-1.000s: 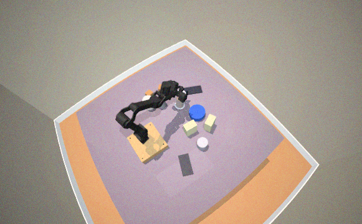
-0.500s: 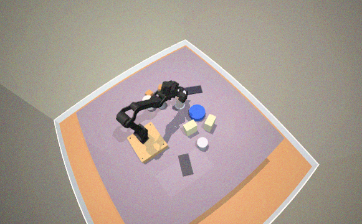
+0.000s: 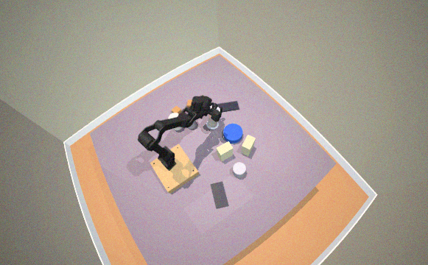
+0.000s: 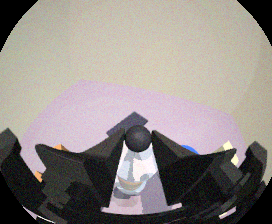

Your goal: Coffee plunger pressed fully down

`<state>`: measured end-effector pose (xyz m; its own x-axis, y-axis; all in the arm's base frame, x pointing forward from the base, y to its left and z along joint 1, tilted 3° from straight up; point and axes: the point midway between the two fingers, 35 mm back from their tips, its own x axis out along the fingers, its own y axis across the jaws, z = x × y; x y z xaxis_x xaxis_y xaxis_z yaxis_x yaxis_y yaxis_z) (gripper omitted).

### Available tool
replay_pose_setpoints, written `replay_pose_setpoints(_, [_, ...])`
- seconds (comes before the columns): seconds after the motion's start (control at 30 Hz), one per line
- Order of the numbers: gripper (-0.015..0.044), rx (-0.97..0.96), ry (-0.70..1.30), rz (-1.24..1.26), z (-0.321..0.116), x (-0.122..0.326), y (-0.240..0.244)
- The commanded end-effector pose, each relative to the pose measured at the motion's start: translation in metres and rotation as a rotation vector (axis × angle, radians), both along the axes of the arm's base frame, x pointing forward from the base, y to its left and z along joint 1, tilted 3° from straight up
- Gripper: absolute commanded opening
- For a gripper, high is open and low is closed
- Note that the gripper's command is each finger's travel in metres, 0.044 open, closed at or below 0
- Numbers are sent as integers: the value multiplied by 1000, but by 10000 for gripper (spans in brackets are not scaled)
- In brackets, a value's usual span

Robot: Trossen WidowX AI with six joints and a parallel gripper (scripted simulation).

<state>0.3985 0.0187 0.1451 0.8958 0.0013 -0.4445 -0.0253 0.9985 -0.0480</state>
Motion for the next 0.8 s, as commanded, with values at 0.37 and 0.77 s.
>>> replay_pose_setpoints(0.37, [123, -10, 39, 2, -11, 0, -1])
replay_pose_setpoints(0.77, [123, -10, 39, 2, -10, 1, 0])
